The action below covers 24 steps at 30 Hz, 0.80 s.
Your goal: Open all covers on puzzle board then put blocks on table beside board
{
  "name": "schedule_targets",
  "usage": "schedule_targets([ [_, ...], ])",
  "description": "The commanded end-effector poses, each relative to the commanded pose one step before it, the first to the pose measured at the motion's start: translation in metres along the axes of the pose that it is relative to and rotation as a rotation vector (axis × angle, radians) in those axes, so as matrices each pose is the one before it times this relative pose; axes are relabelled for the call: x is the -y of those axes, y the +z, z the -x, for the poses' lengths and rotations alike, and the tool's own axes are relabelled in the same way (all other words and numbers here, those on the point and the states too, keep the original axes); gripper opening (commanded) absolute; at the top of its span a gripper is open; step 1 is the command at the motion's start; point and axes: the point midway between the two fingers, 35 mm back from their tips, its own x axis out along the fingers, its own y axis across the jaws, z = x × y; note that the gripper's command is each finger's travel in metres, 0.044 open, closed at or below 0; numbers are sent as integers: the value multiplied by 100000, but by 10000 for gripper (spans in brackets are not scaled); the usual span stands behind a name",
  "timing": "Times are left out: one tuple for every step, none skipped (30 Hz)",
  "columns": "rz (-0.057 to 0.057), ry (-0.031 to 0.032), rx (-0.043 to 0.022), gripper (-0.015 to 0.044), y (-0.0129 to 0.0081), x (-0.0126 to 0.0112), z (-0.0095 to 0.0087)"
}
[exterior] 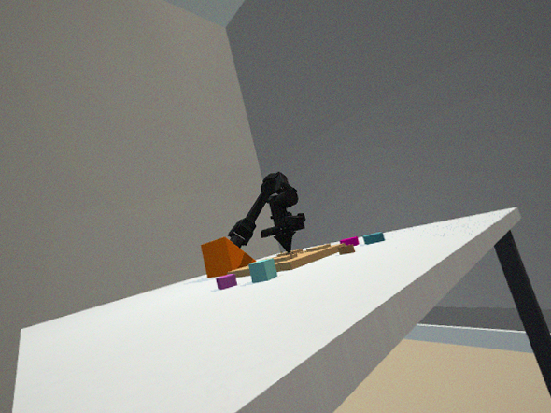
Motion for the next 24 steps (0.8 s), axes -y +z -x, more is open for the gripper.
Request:
schedule_targets([
  [722,-53,149,0,124,-35,629],
  [-2,-15,0,0,10,4,126],
  [-2,-14,0,0,9,3,126],
  [-1,-13,0,0,8,3,127],
  [-1,-12,-1,0,8,3,127],
  [-1,-11,-1,0,7,2,127],
  [-1,-10,-1,0,7,2,127],
  [-1,-9,-1,0,6,2,127],
  [-1,-8,-1,0,5,1,128],
  [-1,-7,-1,0,5,1,128],
  [-1,-6,-1,0,4,1,128],
  [-1,-5,-2,0,3,0,128],
  [-1,-4,-2,0,3,0,128],
  [-1,-3,-2,0,2,0,129],
  [-1,-2,-2,0,2,-1,129],
  [-1,-1,-2,0,1,-1,129],
  [0,0,-2,0,0,-2,129],
  [0,1,-2,0,0,-2,129],
  [0,2,-2,0,-1,-2,129],
  [0,3,-2,0,-2,-3,130],
  [0,4,-2,0,-2,-3,130],
  [0,5,-3,0,-3,-4,130],
  [0,6,-3,0,-3,-4,130],
  [0,7,-3,0,-4,-4,130],
])
